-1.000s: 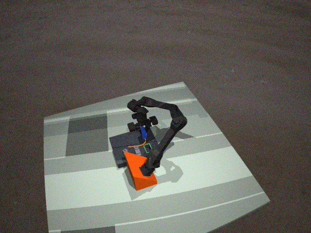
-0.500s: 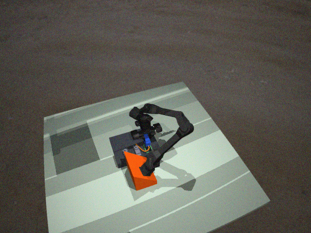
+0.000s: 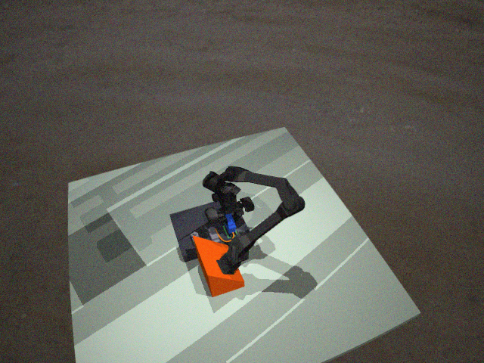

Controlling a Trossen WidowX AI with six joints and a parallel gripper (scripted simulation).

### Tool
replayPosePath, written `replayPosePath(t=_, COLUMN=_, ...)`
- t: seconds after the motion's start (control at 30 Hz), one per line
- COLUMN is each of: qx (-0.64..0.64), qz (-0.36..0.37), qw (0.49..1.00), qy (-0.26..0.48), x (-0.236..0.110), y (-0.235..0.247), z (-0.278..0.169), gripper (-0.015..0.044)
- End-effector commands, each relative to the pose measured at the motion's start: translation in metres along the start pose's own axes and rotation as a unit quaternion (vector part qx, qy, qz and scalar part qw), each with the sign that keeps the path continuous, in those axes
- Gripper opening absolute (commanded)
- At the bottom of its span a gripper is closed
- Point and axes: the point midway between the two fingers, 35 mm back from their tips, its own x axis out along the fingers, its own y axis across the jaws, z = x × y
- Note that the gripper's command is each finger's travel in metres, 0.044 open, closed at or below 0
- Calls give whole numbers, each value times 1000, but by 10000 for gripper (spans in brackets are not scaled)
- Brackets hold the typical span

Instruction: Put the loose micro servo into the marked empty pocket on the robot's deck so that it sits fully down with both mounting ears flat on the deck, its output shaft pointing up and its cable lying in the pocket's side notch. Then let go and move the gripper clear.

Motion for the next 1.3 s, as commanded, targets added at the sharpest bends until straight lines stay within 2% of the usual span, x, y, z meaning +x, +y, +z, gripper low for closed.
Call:
replayPosePath(t=0.0, qx=-2, qz=-2, qw=1000, qy=-3, x=6, y=0, z=0, gripper=0)
replayPosePath(t=1.27, qx=-1, qz=-2, qw=1000, qy=-3, x=33, y=-1, z=1, gripper=0)
